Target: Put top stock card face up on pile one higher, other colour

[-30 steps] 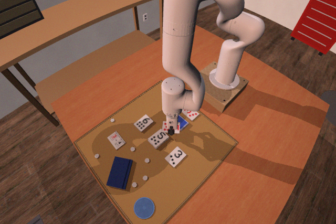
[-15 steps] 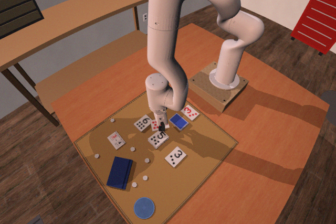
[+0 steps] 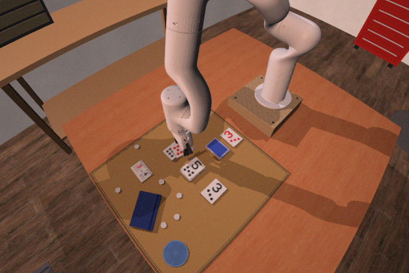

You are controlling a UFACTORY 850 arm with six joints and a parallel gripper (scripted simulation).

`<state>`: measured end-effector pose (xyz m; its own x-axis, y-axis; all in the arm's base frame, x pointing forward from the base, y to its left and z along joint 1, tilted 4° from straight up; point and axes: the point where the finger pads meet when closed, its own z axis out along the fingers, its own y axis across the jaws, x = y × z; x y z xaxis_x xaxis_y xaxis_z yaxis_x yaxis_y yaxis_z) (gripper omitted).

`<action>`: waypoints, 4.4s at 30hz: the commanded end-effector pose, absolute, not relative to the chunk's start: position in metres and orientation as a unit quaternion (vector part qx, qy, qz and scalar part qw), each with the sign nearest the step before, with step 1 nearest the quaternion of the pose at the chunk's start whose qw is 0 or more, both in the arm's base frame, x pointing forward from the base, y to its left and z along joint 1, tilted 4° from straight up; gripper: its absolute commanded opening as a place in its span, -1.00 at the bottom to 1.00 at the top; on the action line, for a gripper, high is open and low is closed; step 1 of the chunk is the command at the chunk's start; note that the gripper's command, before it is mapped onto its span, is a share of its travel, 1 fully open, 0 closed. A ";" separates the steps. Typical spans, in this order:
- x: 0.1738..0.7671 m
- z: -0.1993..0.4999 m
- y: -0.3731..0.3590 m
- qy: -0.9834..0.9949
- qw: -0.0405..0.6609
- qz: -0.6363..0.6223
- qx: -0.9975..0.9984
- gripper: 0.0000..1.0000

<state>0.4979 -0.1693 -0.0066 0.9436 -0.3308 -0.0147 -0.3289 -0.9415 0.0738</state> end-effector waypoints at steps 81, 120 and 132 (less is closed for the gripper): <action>0.513 -0.035 -0.211 -0.055 0.034 -0.017 0.998 0.21; 0.513 -0.040 -0.211 -0.055 0.034 -0.017 0.998 0.73; 0.513 -0.040 -0.211 -0.055 0.034 -0.017 0.998 0.73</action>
<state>0.5118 -0.2105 -0.0411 0.9933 -0.1115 -0.0311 -0.1092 -0.9917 0.0684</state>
